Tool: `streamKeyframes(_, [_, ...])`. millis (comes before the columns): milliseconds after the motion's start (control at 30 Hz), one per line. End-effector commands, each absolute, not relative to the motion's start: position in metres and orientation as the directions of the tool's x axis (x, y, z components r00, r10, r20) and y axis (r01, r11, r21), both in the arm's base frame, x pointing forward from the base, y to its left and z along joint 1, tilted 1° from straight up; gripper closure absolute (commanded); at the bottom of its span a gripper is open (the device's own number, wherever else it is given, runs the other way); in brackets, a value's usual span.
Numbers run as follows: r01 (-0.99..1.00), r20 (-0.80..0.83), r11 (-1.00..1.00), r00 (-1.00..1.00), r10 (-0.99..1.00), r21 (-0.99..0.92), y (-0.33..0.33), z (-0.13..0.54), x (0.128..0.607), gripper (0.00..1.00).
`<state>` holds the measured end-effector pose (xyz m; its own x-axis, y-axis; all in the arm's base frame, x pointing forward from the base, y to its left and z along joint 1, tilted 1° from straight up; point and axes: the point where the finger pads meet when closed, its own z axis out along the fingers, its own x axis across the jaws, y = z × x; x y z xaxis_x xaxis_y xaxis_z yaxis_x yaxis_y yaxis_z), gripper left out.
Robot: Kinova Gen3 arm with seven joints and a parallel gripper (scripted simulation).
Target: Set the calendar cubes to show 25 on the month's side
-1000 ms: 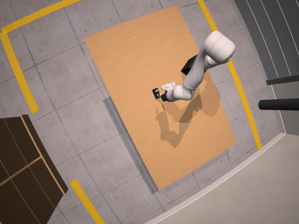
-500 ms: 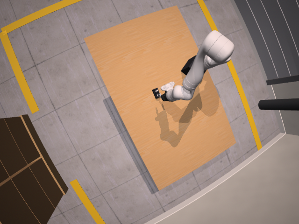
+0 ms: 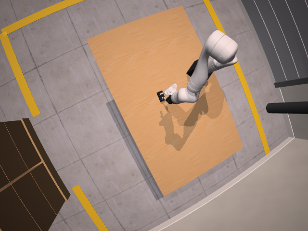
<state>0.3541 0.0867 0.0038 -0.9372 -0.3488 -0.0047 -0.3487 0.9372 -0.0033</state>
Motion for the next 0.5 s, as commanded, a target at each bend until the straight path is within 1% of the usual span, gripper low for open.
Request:
streamKeyframes(0, [-0.39, 0.003, 0.921, -0.921, -0.39, 0.0, 0.0842, 0.0015, 0.3538, 0.0])
streamKeyframes(300, [-0.631, 0.02, 0.776, -0.776, -0.631, 0.003, 0.081, -0.0046, 0.3557, 0.0])
streamKeyframes(367, [-0.631, 0.02, 0.776, -0.776, -0.631, 0.003, 0.081, -0.0046, 0.3557, 0.0])
streamKeyframes(467, [-0.711, 0.024, 0.703, -0.702, -0.711, 0.006, 0.0804, -0.0069, 0.3564, 0.0])
